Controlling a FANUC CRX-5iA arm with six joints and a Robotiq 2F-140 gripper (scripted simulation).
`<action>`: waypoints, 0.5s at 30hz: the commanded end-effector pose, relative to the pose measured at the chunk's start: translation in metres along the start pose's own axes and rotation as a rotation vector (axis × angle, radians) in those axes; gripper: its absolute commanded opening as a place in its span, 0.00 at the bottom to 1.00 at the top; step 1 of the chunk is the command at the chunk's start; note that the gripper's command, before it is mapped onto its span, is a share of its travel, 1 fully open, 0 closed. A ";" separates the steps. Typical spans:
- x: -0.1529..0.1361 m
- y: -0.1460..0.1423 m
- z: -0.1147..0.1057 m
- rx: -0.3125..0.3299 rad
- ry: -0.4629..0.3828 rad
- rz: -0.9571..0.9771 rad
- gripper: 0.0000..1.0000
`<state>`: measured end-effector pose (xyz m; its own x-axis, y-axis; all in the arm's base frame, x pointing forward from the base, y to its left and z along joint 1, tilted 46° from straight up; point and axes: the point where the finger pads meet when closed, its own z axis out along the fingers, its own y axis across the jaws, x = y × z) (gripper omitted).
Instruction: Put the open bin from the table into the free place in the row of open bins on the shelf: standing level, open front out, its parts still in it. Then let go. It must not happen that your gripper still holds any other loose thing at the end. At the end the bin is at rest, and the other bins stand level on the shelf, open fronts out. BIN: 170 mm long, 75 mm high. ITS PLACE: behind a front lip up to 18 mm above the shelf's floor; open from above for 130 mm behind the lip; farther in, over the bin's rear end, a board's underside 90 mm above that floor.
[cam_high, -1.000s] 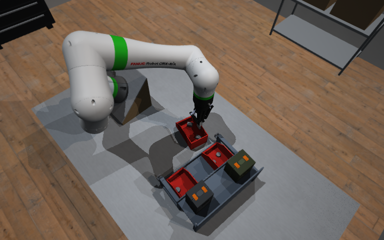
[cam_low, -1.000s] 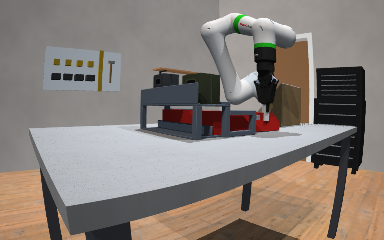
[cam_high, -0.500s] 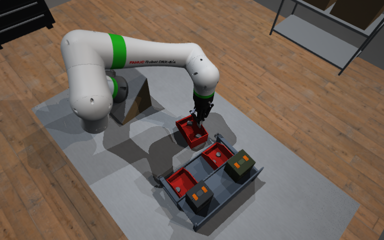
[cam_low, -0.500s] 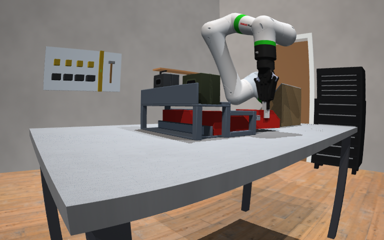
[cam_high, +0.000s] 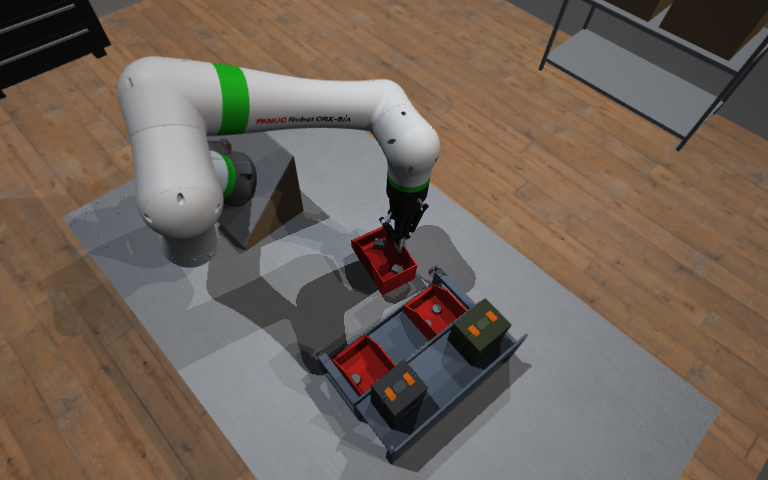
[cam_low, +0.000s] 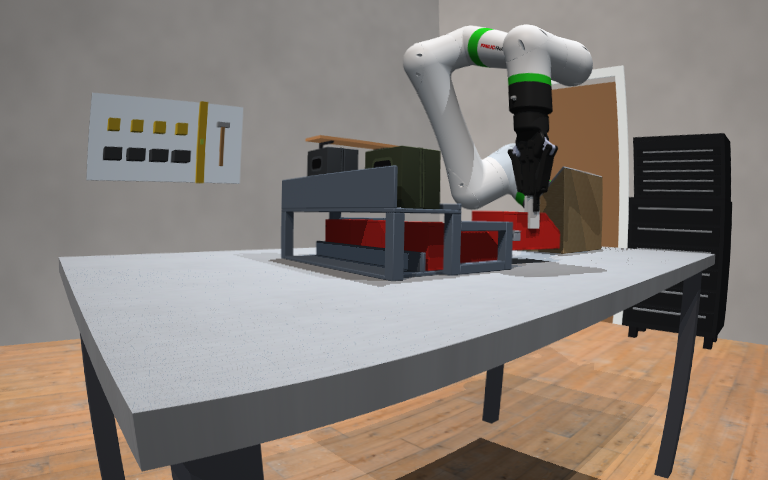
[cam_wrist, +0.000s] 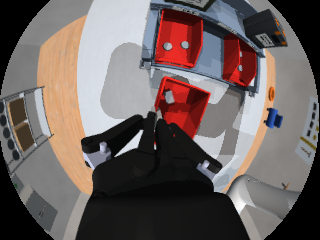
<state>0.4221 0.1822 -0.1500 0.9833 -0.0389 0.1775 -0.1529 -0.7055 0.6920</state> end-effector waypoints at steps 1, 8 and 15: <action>0.000 0.000 -0.004 0.000 0.000 0.000 0.00; 0.000 0.000 -0.007 0.000 0.000 0.000 0.00; 0.000 0.000 -0.008 0.000 0.000 0.000 0.00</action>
<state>0.4214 0.1872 -0.1450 0.9834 -0.0390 0.1775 -0.1528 -0.7055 0.6920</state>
